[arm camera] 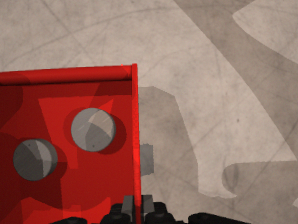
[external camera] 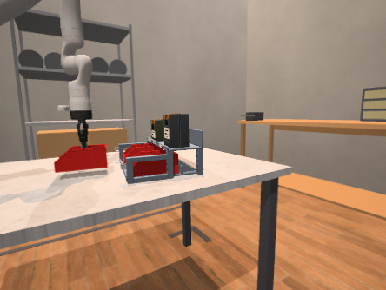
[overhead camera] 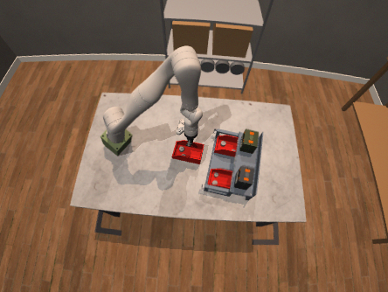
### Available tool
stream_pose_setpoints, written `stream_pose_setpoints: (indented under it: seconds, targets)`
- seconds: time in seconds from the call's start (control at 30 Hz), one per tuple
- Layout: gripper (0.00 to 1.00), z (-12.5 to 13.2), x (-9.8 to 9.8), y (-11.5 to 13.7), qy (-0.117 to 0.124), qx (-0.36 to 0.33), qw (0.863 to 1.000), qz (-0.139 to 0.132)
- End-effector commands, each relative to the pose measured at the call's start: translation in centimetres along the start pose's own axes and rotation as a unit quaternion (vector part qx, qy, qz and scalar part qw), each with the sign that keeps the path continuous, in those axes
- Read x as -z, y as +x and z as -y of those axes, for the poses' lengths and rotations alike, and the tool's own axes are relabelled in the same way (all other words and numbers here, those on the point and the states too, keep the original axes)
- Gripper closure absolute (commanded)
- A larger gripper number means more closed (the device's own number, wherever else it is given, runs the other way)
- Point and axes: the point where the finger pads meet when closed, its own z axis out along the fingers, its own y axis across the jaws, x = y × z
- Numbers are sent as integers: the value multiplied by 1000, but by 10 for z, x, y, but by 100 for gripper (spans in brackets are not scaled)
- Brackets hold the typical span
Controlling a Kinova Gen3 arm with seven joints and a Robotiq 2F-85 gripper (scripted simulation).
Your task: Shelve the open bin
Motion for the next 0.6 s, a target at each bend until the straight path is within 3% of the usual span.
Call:
stream_pose_setpoints:
  seconds: [0.0,0.57]
  targets:
    - [90,-2,0,0,2,-3,1000,-1]
    - [90,-9,-1,0,2,-3,1000,-1]
